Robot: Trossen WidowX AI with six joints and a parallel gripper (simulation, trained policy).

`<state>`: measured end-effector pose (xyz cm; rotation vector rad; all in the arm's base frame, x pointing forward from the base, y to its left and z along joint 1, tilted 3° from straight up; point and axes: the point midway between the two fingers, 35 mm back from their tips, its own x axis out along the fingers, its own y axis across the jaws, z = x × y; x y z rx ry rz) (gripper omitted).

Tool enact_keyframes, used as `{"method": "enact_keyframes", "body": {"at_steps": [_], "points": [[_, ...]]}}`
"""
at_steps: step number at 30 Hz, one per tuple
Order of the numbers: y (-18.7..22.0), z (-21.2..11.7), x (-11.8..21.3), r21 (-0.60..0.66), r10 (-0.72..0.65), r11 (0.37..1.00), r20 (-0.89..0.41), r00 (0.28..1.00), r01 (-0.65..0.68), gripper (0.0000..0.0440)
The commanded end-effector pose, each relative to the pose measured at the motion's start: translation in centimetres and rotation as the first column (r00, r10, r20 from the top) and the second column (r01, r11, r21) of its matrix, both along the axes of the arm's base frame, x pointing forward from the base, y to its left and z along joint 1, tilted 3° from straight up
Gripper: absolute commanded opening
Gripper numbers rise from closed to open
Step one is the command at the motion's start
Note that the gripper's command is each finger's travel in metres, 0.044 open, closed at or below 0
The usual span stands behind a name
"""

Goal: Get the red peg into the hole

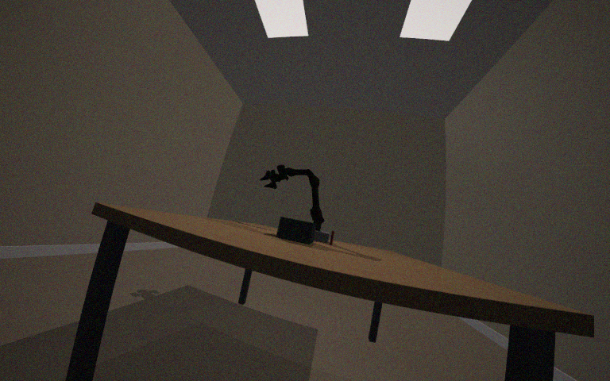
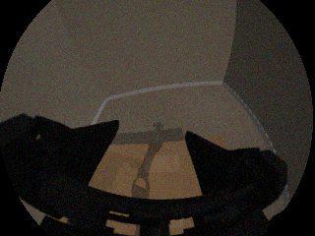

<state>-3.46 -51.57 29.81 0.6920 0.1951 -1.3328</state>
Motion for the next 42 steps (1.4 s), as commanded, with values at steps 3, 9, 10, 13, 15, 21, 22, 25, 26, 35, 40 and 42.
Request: {"method": "enact_keyframes", "body": {"at_steps": [3, 9, 10, 13, 15, 21, 22, 25, 26, 35, 40, 42], "points": [[2.7, -0.1, 7.3, 0.075, 0.081, 0.994, 0.021, 0.997, -0.082, 0.0440], [6.7, -0.1, 14.5, 0.143, 0.175, 0.973, 0.042, 0.984, -0.179, 0.0440], [7.5, -0.1, 15.7, 0.154, 0.190, 0.969, 0.045, 0.981, -0.195, 0.0440], [10.0, -0.1, 18.8, 0.186, 0.235, 0.952, 0.055, 0.970, -0.241, 0.0440], [11.8, -0.1, 20.7, 0.208, 0.263, 0.940, 0.062, 0.963, -0.270, 0.0440], [17.6, -0.3, 25.4, 0.273, 0.343, 0.895, 0.080, 0.936, -0.351, 0.0440], [18.6, -0.3, 26.1, 0.285, 0.355, 0.887, 0.083, 0.931, -0.363, 0.0440], [21.7, -0.6, 27.8, 0.321, 0.389, 0.860, 0.091, 0.917, -0.397, 0.0440], [22.8, -0.7, 28.3, 0.334, 0.399, 0.850, 0.094, 0.912, -0.407, 0.0440], [32.4, -2.2, 30.9, 0.460, 0.474, 0.756, 0.104, 0.874, -0.465, 0.0440], [37.5, -3.4, 31.0, 0.534, 0.501, 0.703, 0.096, 0.860, -0.469, 0.0440], [39.4, -3.9, 30.8, 0.564, 0.509, 0.683, 0.089, 0.856, -0.465, 0.0440]]}}
